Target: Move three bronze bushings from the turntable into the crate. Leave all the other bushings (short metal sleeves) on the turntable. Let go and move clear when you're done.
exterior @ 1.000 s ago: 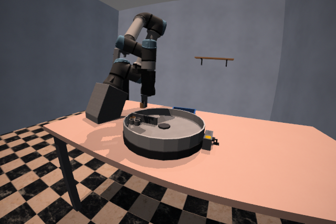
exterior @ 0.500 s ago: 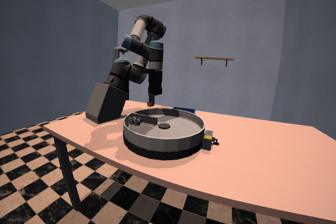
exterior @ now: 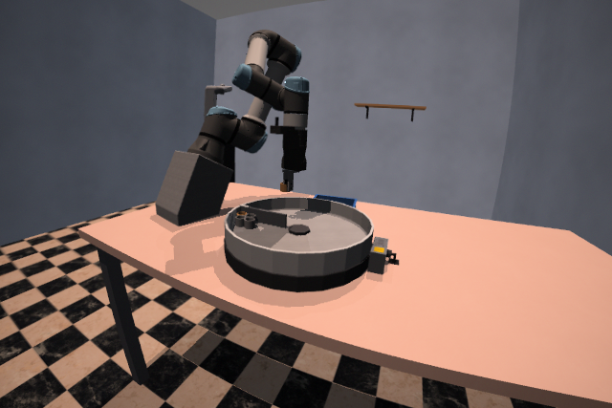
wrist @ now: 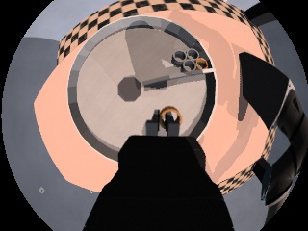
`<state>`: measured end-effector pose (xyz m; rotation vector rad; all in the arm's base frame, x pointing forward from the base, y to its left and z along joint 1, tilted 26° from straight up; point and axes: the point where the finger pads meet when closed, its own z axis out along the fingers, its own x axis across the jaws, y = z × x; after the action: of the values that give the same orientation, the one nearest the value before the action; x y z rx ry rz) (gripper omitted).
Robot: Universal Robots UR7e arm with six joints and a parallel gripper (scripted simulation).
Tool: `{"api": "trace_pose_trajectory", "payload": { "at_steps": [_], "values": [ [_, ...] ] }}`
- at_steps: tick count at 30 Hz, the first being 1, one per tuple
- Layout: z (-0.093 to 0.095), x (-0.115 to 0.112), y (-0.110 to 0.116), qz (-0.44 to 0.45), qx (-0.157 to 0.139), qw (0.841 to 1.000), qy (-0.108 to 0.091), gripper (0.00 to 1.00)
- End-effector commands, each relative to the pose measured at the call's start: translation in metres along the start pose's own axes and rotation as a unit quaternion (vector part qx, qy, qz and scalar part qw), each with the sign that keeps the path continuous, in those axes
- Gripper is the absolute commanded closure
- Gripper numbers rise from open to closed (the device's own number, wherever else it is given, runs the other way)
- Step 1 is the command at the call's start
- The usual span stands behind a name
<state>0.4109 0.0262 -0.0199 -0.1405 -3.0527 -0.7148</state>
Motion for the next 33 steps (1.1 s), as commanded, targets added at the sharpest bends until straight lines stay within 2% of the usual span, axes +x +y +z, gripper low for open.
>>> {"api": "trace_pose_trajectory", "payload": {
  "at_steps": [1,10,15,27,32,33],
  "values": [
    [-0.001,-0.004,0.019,0.001,0.002,1.0,0.0,1.0],
    [-0.001,-0.004,0.019,0.001,0.002,1.0,0.0,1.0],
    [-0.001,-0.015,0.075,0.001,0.002,1.0,0.0,1.0],
    [-0.001,-0.015,0.075,0.001,0.002,1.0,0.0,1.0],
    [-0.001,-0.025,0.131,0.001,0.001,1.0,0.0,1.0],
    [-0.001,-0.025,0.131,0.001,0.001,1.0,0.0,1.0]
  ]
}}
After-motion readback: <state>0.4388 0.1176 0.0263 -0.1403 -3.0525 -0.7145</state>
